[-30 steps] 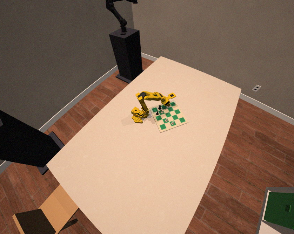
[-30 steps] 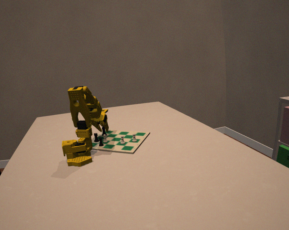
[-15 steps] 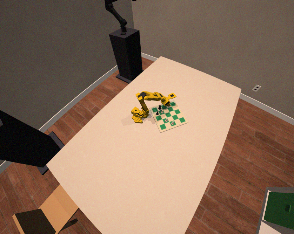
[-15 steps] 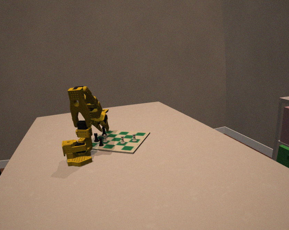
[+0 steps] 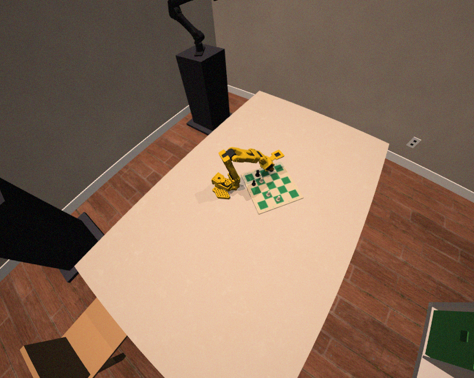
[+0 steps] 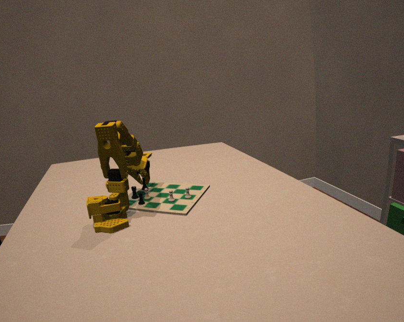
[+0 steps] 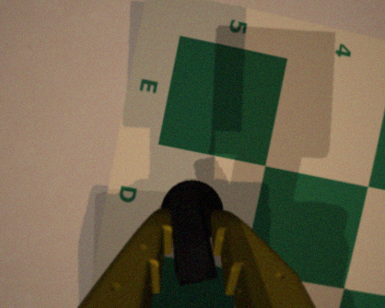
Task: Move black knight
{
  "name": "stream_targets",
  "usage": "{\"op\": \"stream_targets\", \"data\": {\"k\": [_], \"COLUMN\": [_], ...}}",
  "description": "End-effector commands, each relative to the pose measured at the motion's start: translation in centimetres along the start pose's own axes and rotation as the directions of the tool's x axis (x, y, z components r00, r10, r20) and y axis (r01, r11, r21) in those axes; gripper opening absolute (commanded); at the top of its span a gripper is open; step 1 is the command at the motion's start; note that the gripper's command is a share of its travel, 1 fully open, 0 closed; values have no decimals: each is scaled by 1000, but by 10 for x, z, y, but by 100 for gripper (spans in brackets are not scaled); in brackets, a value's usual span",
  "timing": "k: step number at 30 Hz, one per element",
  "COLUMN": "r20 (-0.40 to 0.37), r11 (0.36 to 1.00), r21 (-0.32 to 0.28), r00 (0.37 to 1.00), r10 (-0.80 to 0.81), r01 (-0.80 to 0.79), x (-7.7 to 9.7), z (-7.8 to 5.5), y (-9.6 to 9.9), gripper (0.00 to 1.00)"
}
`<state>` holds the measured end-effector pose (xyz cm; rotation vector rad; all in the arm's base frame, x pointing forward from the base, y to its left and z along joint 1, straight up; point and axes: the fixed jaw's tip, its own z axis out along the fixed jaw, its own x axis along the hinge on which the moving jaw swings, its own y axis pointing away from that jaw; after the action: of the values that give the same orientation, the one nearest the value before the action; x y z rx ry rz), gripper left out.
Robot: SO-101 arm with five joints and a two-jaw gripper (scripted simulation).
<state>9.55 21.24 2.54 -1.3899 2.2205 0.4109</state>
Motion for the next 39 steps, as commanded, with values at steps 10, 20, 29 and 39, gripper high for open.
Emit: {"op": "stream_targets", "data": {"k": [10, 20, 29, 39], "r20": [-32, -32, -32, -32], "r11": [1000, 1000, 1000, 1000], "r21": [2, 2, 2, 3], "r00": [999, 999, 999, 999], "r10": [6, 6, 6, 5], "r01": [-5, -5, -5, -5], "x": [8, 8, 8, 7], "z": [3, 3, 3, 1], "y": [-1, -1, -1, -2], "gripper": [0, 0, 0, 0]}}
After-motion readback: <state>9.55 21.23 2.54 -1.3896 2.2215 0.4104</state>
